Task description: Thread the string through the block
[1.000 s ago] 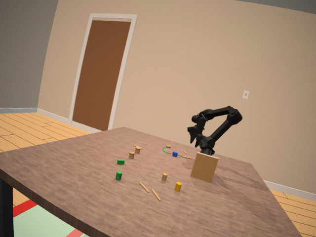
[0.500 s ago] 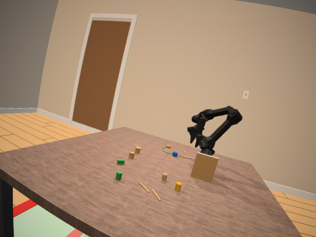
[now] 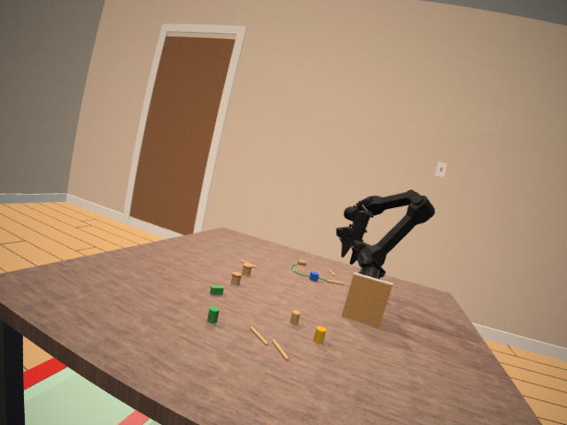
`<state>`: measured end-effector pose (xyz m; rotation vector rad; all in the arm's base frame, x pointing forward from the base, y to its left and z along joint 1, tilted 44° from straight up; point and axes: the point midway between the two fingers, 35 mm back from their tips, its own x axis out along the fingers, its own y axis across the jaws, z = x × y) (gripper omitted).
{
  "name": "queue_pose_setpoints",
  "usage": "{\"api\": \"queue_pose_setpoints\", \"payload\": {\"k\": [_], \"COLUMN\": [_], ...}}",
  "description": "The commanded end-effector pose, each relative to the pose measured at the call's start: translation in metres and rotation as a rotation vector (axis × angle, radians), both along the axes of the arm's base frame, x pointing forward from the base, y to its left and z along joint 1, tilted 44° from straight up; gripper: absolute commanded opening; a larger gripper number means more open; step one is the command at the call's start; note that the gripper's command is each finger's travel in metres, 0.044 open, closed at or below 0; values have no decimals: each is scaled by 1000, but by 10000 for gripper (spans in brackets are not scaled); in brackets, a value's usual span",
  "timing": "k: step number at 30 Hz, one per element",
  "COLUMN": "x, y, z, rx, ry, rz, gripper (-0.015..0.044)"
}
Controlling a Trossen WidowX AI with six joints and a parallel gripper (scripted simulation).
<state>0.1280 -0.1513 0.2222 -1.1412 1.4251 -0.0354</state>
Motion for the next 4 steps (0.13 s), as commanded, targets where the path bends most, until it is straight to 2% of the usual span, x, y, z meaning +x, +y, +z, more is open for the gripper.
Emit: {"api": "queue_pose_setpoints", "payload": {"k": [1,4], "x": [0,0], "y": [0,0], "z": [0,0], "rx": [0,0], "ry": [0,0], "rz": [0,0], "gripper": [440,440]}}
